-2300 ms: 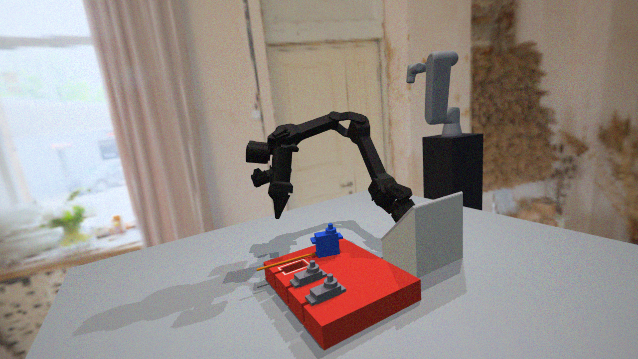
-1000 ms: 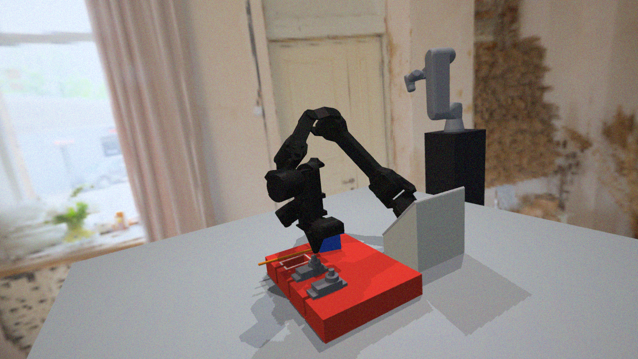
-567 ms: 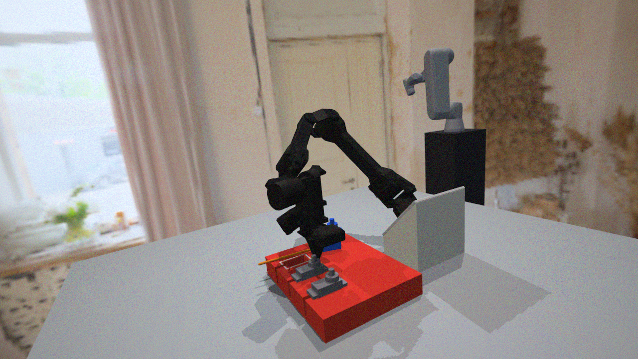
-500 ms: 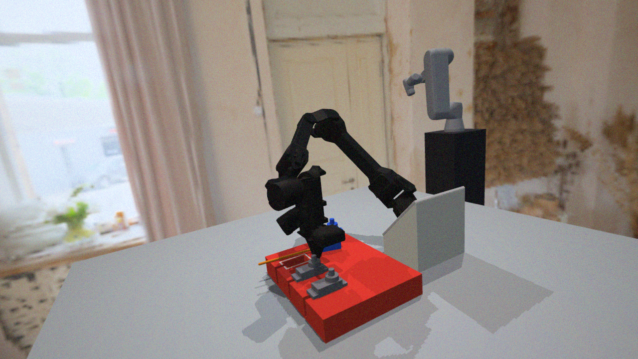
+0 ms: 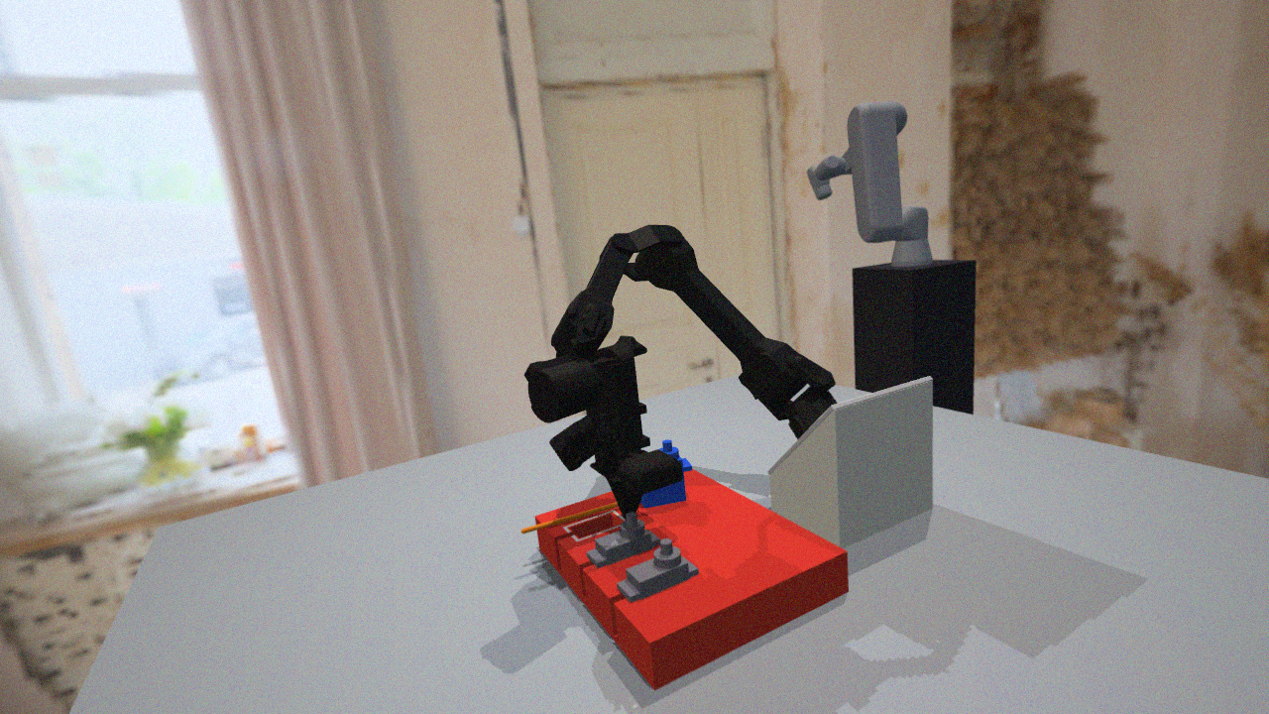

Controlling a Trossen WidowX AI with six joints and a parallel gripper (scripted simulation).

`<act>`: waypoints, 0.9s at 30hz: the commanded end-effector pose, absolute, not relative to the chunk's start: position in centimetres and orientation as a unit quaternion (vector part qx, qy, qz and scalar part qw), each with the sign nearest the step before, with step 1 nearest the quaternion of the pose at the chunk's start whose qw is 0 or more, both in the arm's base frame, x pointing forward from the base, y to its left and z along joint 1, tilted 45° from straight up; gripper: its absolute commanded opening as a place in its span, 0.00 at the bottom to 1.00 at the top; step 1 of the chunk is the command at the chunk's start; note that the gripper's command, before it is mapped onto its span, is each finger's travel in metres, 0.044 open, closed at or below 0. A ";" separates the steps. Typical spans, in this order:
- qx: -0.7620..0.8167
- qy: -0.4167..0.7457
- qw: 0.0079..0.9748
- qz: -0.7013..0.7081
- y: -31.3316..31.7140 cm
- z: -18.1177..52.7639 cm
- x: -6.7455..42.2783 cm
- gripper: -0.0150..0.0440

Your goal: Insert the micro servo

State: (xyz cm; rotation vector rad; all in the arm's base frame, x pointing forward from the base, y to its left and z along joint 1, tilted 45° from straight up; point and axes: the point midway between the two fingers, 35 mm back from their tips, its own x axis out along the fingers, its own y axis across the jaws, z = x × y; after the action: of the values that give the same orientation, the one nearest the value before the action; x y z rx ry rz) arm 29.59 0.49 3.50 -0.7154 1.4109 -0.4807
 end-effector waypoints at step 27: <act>-0.321 0.626 0.678 -0.214 -3.0 7.2 30.2 0.25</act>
State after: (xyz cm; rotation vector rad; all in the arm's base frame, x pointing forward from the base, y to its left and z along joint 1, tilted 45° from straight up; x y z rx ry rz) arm 30.14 -2.47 6.54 -0.7155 1.4072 -0.4801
